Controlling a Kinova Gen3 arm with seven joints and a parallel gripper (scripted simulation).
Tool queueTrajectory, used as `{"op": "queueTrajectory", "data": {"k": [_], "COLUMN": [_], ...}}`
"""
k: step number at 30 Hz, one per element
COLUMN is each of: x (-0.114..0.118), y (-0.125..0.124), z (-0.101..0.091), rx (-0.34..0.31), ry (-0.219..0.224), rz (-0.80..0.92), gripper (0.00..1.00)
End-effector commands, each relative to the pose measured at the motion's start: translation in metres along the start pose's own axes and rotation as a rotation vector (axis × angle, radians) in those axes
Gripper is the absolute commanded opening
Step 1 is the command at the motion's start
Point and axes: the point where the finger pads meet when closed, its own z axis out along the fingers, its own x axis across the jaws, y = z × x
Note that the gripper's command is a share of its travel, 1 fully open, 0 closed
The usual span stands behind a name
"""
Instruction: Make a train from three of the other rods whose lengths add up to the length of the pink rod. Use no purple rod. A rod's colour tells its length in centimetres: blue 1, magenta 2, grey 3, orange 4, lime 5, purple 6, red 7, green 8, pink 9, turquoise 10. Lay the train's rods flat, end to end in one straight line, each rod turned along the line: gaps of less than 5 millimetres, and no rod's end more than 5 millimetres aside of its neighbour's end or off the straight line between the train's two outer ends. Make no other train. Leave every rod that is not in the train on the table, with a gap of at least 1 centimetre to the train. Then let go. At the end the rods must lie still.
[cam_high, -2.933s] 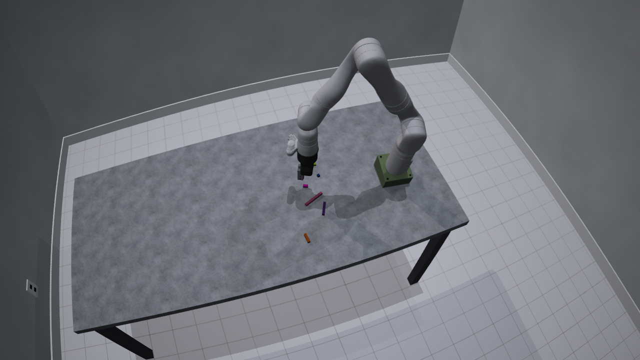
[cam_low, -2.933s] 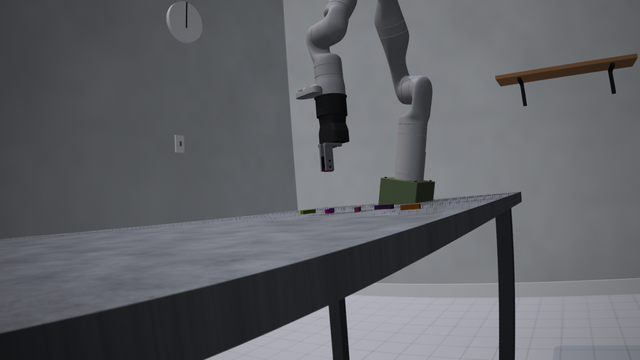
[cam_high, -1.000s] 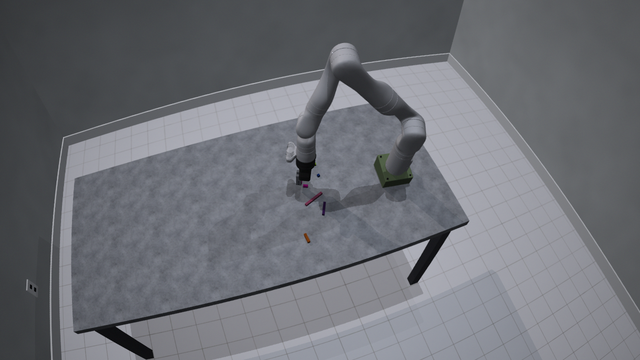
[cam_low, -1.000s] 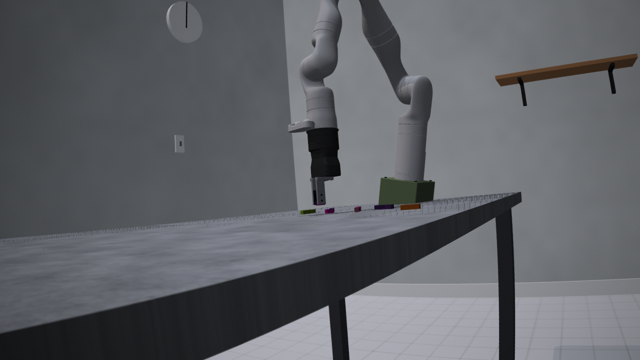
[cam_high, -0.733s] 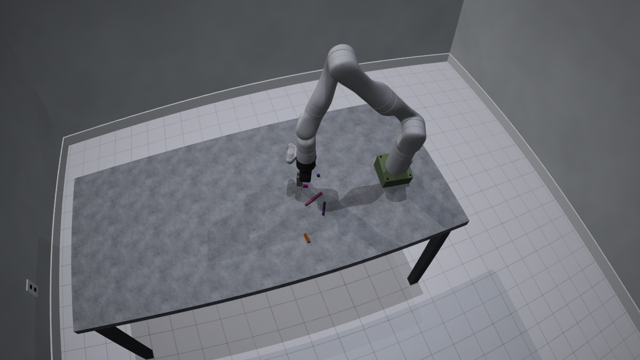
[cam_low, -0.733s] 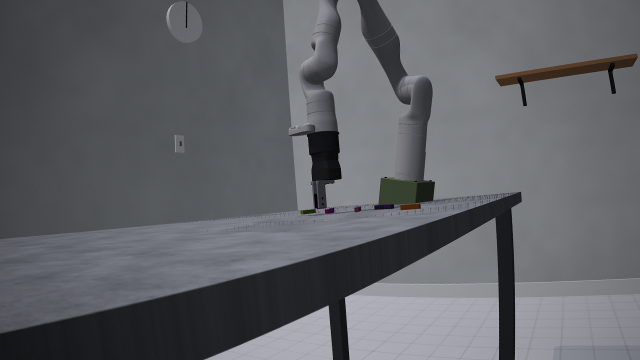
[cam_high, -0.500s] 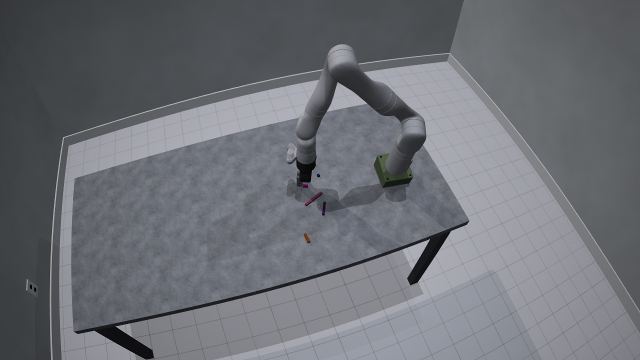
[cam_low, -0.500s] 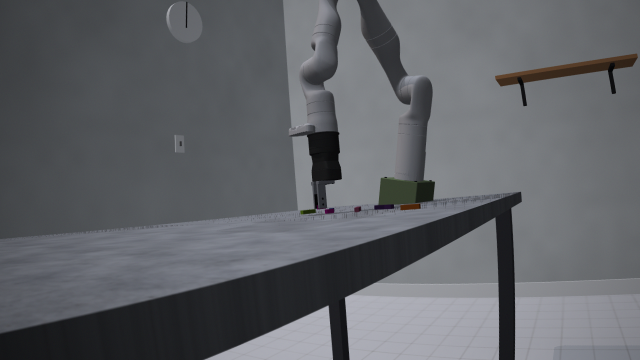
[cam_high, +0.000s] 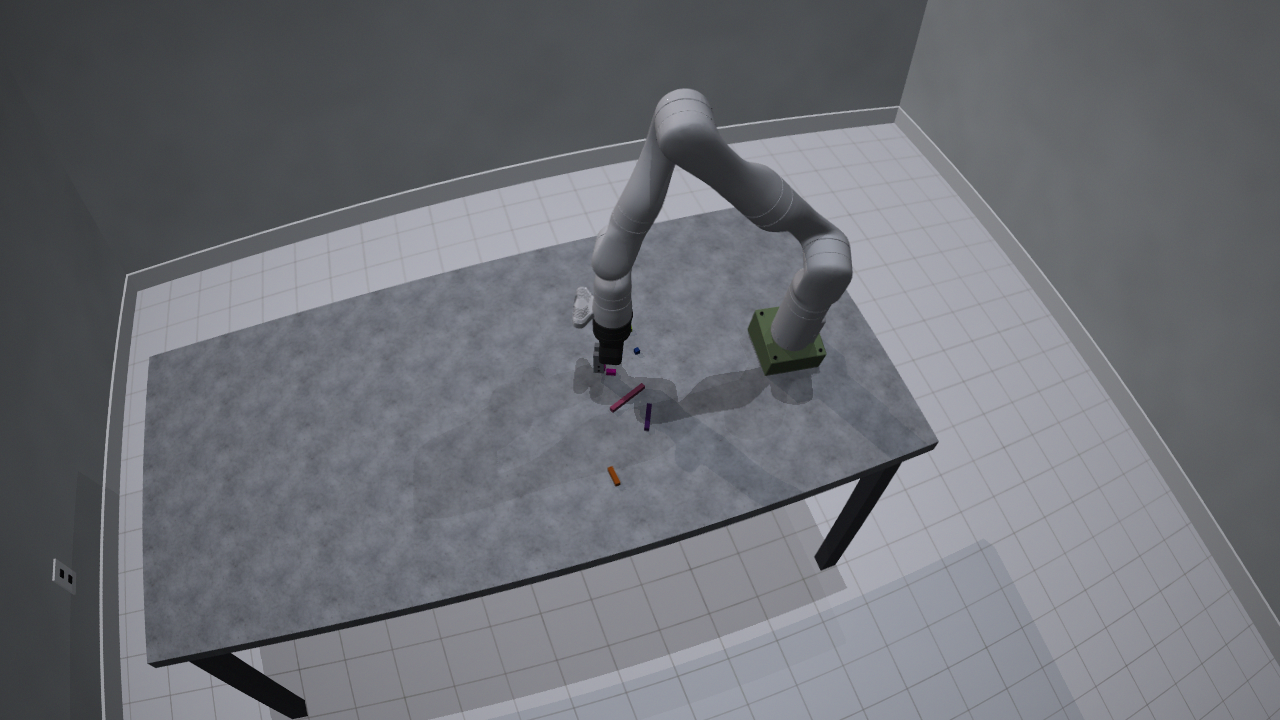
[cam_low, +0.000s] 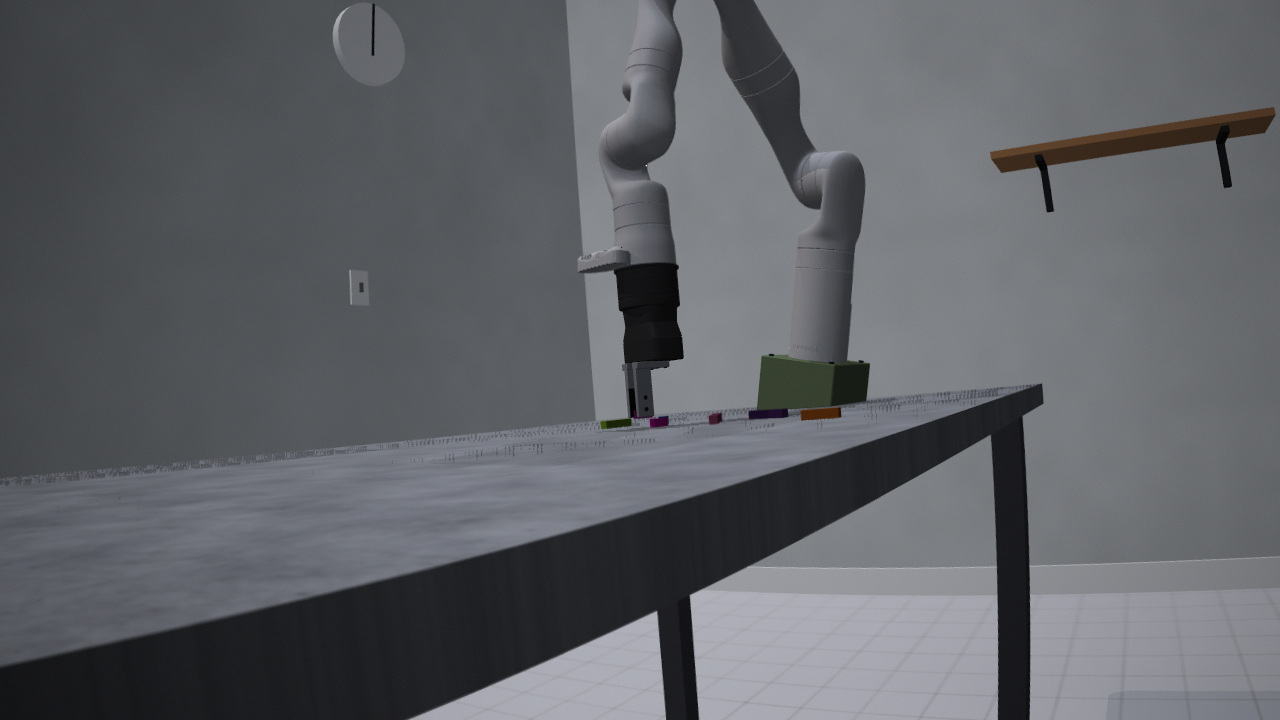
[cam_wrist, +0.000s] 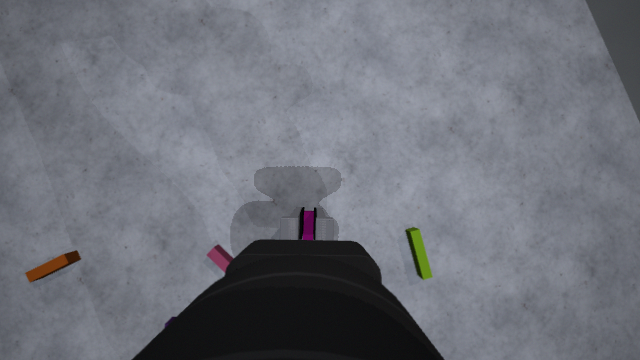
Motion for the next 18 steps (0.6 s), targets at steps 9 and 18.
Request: {"op": "queueTrajectory", "data": {"k": [9, 18], "x": [-0.0013, -0.0016], "y": [-0.0006, -0.0009], "z": [0.0005, 0.0005], "rx": [0.004, 0.004], "ry": [0.001, 0.001], "rz": [-0.015, -0.021], "gripper": [0.24, 0.24]}}
